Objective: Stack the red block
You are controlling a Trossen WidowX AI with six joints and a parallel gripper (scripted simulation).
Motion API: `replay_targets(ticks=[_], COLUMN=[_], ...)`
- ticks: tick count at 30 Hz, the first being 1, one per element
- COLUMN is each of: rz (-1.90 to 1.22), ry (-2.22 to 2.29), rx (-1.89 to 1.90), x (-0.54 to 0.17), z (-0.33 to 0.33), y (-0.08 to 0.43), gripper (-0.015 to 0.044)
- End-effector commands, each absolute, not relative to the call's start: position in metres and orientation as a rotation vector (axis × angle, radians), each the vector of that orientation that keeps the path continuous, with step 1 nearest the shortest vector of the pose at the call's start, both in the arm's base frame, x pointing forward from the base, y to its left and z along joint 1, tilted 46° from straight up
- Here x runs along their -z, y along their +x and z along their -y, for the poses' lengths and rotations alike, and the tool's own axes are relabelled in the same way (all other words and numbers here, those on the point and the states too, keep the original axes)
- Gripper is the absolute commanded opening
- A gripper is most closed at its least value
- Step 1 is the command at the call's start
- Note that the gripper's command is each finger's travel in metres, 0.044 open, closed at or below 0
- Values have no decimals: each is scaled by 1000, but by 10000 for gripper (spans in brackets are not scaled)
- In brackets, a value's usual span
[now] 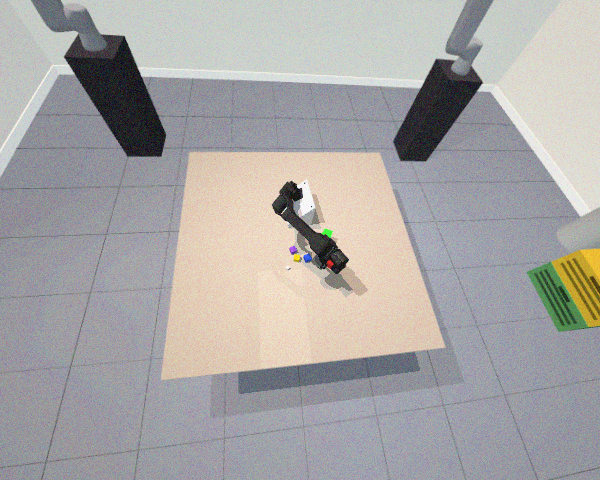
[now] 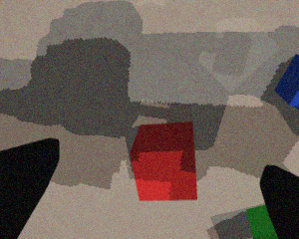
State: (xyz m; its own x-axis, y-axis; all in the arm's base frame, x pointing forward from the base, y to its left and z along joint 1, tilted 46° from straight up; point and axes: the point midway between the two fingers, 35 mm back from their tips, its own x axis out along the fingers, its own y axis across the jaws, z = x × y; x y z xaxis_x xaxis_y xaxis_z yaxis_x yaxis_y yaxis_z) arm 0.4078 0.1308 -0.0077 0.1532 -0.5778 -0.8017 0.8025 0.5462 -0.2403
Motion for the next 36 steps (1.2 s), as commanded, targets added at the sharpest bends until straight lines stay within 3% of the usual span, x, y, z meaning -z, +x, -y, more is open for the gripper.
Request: replay_targets(ticks=[1, 13, 23, 36], rz=[-1038, -1048, -1046, -1046], ry=[65, -48, -49, -49], rx=[985, 965, 967, 966], x=[27, 35, 77, 84], z=[-161, -175, -134, -126], y=[382, 371, 380, 381], gripper=[440, 440, 440, 440])
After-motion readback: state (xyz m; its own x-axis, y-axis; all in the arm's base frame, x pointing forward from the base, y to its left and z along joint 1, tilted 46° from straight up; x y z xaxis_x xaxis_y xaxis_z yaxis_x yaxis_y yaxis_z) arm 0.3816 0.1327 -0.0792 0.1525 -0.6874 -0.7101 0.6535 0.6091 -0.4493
